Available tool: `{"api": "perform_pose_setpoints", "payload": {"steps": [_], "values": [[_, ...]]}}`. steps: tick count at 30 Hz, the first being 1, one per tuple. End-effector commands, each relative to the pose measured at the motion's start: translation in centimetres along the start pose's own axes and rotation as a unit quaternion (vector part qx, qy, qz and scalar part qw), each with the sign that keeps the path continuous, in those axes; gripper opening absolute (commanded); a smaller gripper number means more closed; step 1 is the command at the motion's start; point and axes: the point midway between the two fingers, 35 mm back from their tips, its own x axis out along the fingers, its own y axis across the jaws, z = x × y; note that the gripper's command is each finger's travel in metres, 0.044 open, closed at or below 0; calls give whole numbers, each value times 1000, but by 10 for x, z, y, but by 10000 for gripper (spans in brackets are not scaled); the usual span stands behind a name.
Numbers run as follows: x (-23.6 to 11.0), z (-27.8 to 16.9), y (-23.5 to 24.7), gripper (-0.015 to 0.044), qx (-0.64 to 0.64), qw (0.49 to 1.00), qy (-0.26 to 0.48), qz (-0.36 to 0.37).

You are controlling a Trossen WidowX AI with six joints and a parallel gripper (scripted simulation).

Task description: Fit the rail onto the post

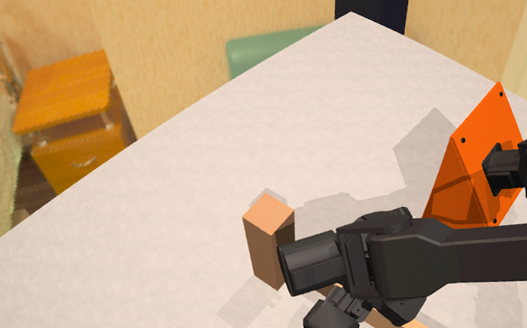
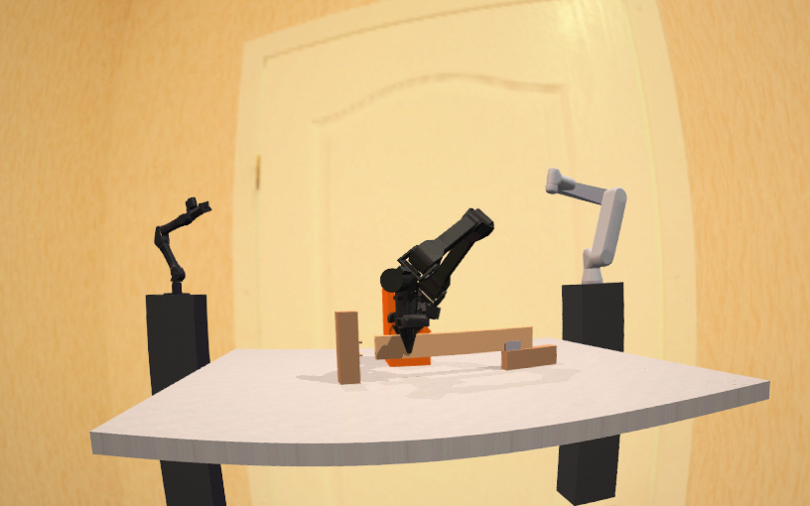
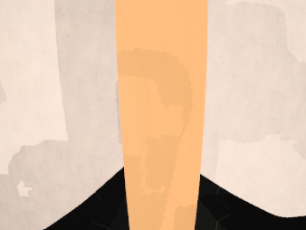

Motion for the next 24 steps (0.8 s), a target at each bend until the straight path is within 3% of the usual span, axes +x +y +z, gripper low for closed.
{"api": "perform_pose_setpoints", "payload": {"steps": [1,24], "values": [[-2,-4,-2,0,0,1000,1,-4],[-1,-11,-2,0,0,1000,1,-4]]}}
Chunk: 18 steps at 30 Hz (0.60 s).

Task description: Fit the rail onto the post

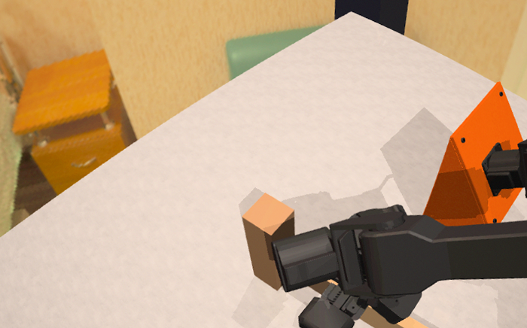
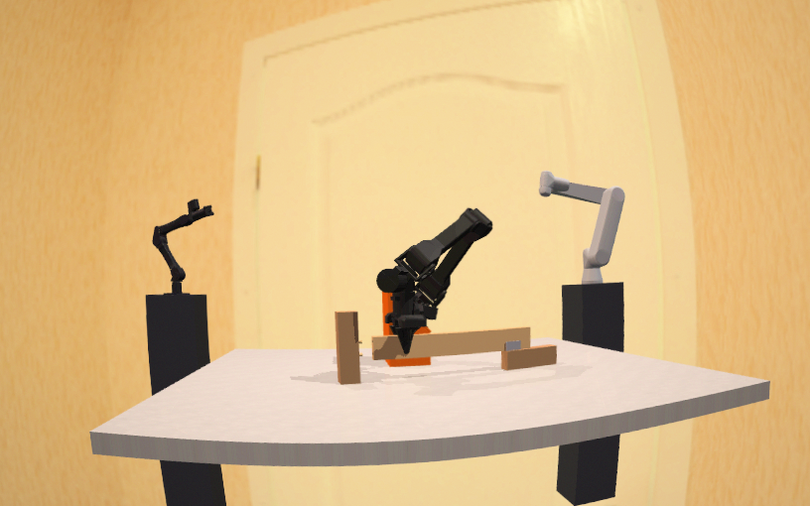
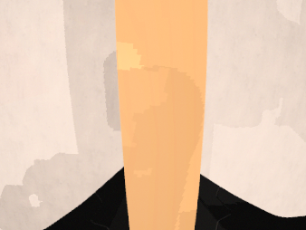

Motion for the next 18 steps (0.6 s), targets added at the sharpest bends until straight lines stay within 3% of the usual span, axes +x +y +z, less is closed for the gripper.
{"api": "perform_pose_setpoints", "payload": {"steps": [1,18], "values": [[-2,-4,-1,0,0,1000,2,-3],[-3,-9,-1,0,0,1000,2,-3]]}}
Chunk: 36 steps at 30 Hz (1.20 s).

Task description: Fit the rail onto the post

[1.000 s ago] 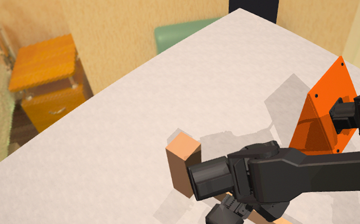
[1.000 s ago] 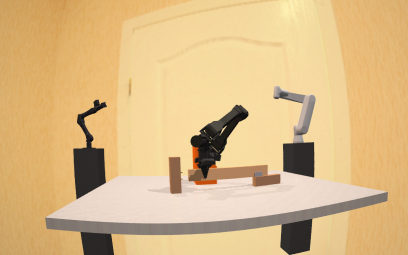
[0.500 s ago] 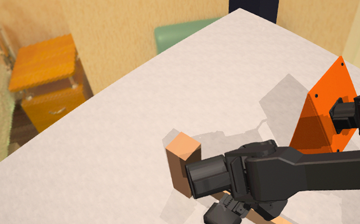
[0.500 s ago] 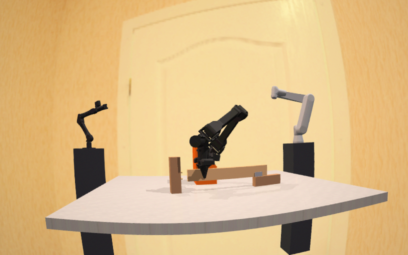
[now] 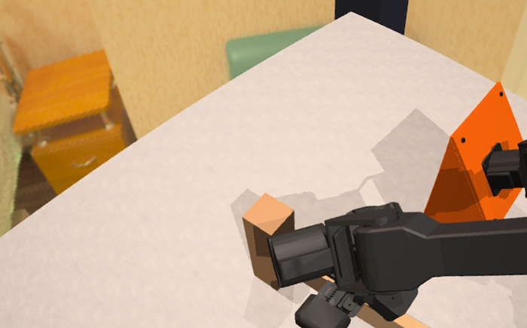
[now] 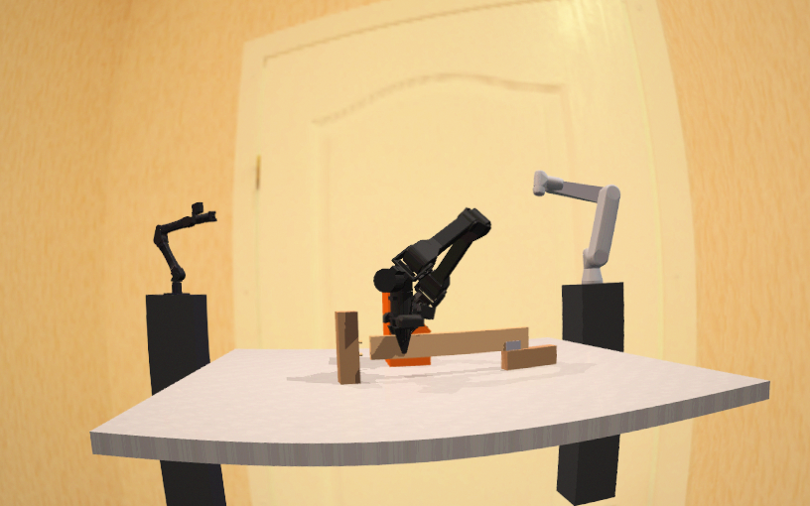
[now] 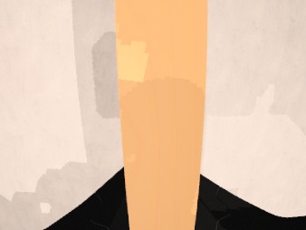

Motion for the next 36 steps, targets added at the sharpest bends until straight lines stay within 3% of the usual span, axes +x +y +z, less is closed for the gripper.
{"api": "perform_pose_setpoints", "payload": {"steps": [1,36], "values": [[-2,-4,-2,0,0,1000,1,-4],[-2,-14,-2,0,0,1000,2,-4]]}}
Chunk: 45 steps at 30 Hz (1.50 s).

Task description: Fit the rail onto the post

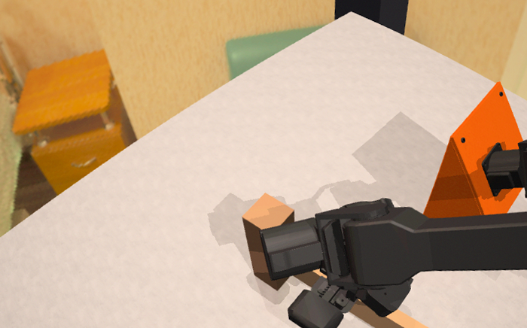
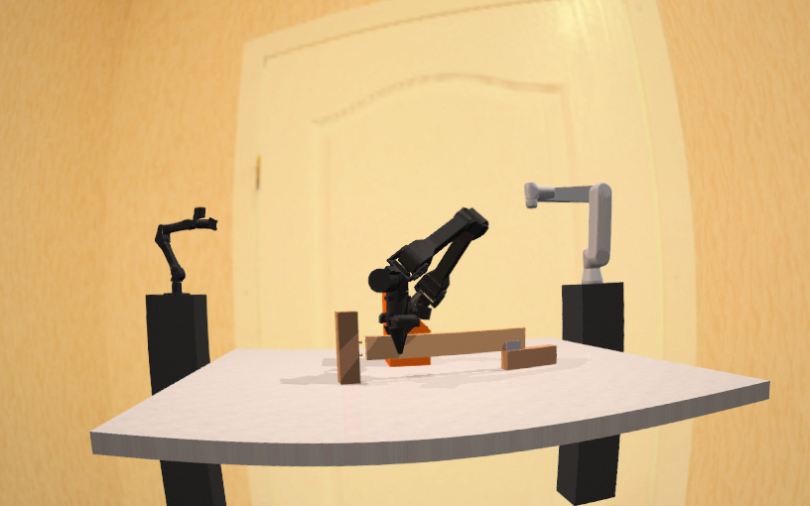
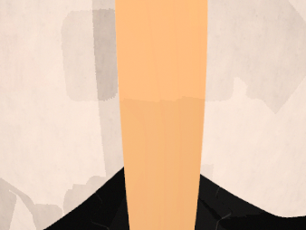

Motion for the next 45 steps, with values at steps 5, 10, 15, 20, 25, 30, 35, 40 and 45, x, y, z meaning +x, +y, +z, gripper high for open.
{"api": "perform_pose_setpoints", "payload": {"steps": [5,10,15,20,25,30,35,40,45], "values": [[-2,-5,-2,0,0,1000,2,-4],[-2,-7,-2,0,0,1000,2,-4],[-1,-8,-2,0,0,1000,2,-4],[-1,-10,-2,0,0,1000,2,-4],[-2,-11,-2,0,0,1000,2,-4],[-2,-13,-2,0,0,1000,2,-4],[-3,-14,-2,0,-1,1000,2,-4],[-3,-16,-2,0,-1,1000,2,-4],[-3,-18,-2,0,-1,1000,2,-4]]}}
